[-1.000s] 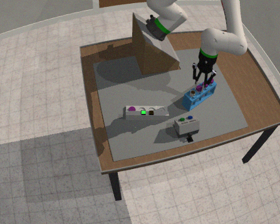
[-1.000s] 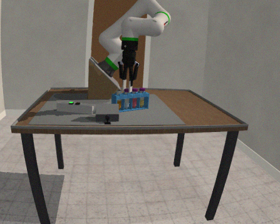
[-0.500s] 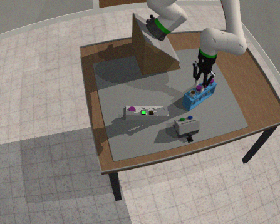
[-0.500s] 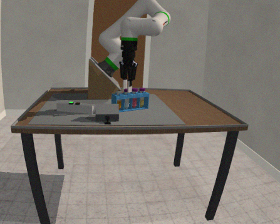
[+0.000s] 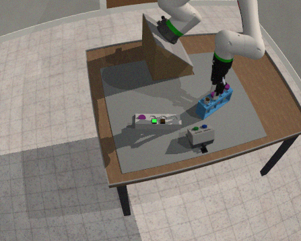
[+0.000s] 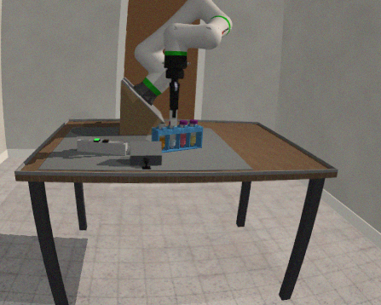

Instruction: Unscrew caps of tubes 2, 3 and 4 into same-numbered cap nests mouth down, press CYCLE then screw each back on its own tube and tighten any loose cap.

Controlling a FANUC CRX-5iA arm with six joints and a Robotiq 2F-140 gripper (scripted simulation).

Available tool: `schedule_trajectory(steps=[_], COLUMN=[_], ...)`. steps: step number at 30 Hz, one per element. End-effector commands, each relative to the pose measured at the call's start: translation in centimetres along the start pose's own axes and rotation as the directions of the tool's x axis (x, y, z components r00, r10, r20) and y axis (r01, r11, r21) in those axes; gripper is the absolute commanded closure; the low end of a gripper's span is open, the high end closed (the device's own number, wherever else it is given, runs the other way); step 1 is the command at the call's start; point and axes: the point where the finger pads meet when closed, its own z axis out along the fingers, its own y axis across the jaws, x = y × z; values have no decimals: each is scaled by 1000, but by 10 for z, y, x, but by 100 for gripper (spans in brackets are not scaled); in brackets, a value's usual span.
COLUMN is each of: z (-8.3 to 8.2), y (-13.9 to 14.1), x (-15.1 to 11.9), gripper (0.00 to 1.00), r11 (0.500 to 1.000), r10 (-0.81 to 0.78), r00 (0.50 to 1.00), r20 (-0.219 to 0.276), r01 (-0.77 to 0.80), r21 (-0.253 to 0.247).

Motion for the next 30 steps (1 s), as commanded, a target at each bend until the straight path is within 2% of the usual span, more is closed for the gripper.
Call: schedule_trajectory(steps=[1, 4, 5, 17, 20, 21, 22, 25, 28, 29, 30], z=[0, 0, 0, 0, 0, 0, 0, 0, 0, 0, 0], y=[0, 0, 0, 0, 0, 0, 0, 0, 0, 0, 0], x=[0, 0, 0, 0, 0, 0, 0, 0, 0, 0, 0], gripper=[100, 100, 65, 65, 65, 65, 65, 65, 65, 65, 65], r11=[994, 994, 994, 994, 990, 990, 977, 975, 897, 890, 853], r10=[109, 109, 109, 109, -141, -141, -212, -223, -442, -457, -521], r00=[994, 994, 994, 994, 990, 990, 977, 975, 897, 890, 853], r20=[-16, -16, -16, -16, -14, -14, -14, -13, -12, -11, -10], r01=[-109, -109, -109, -109, 141, 141, 211, 222, 442, 457, 521], r21=[-4, -4, -4, -4, -8, -8, -9, -9, -13, -12, -13])
